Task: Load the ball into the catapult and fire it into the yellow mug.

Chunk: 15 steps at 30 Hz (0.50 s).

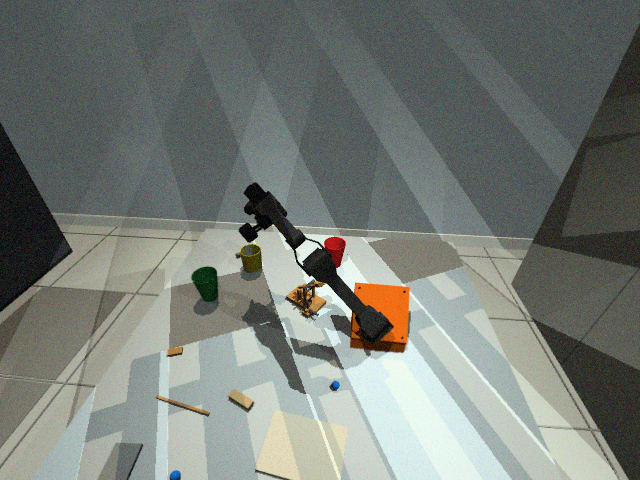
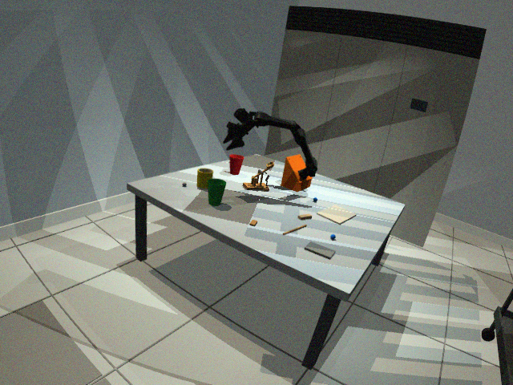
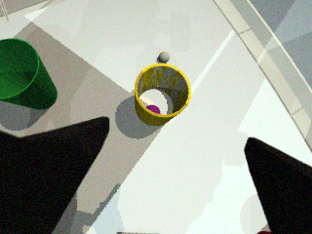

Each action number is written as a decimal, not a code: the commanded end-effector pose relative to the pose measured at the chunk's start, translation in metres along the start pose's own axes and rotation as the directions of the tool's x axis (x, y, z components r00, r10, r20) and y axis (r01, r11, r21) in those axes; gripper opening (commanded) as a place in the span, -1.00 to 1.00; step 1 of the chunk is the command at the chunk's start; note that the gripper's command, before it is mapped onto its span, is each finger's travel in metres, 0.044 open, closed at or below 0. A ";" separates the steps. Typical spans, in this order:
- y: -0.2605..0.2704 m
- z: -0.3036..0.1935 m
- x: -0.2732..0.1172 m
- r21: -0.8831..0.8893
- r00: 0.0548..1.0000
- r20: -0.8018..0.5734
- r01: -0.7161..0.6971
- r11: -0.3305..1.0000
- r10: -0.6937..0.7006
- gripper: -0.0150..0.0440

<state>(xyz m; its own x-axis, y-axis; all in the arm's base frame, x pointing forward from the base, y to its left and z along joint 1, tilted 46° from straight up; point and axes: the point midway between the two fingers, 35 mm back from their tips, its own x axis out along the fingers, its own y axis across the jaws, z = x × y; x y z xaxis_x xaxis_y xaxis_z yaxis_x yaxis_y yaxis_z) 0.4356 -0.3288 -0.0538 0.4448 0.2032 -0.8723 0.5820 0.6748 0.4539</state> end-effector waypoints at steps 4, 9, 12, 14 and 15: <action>-0.028 0.024 -0.003 0.174 0.995 0.086 -0.056 0.983 0.042 1.00; -0.029 0.025 -0.003 0.179 0.995 0.088 -0.058 0.982 0.043 1.00; -0.029 0.025 -0.003 0.179 0.995 0.088 -0.058 0.982 0.043 1.00; -0.029 0.025 -0.003 0.179 0.995 0.088 -0.058 0.982 0.043 1.00; -0.029 0.025 -0.003 0.179 0.995 0.088 -0.058 0.982 0.043 1.00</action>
<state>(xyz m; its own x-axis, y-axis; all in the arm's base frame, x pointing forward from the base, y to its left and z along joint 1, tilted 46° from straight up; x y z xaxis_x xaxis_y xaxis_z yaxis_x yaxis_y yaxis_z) 0.4329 -0.3650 -0.0611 0.5209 0.1704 -0.8364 0.6695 0.5263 0.5242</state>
